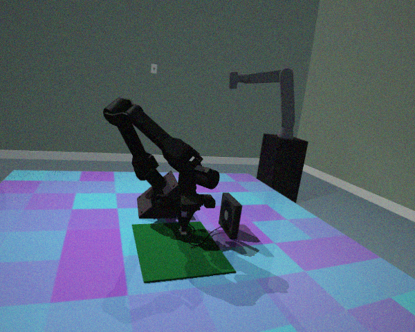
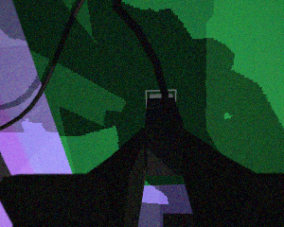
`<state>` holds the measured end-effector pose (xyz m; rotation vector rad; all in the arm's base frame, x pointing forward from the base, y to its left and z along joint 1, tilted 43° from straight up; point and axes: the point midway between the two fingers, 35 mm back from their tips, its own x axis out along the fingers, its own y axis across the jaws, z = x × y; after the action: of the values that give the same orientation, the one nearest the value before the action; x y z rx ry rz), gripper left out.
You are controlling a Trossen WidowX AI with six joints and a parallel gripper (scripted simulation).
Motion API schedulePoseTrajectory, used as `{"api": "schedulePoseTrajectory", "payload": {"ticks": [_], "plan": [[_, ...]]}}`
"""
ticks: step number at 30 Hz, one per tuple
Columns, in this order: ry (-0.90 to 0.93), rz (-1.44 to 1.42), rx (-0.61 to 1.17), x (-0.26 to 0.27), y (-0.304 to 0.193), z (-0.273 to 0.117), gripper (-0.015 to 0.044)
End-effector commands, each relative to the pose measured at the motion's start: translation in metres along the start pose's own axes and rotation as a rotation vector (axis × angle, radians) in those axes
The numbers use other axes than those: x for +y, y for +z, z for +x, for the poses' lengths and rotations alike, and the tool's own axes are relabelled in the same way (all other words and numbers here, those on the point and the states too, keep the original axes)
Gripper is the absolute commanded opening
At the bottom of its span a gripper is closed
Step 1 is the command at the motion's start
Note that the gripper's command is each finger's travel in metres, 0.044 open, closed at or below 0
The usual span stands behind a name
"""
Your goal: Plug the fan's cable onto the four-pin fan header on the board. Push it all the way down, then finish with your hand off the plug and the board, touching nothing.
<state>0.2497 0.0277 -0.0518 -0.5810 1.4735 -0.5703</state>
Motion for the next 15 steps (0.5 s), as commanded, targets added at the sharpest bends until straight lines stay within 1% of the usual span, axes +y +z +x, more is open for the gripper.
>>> {"api": "schedulePoseTrajectory", "payload": {"ticks": [1,10,15], "plan": [[-0.007,-0.004,0.003,-0.0009,-0.0003,0.0047,0.0000],[-0.007,-0.004,0.003,-0.0009,-0.0003,0.0079,0.0000],[0.000,0.000,-0.001,-0.0001,0.0000,0.0036,0.0131]]}}
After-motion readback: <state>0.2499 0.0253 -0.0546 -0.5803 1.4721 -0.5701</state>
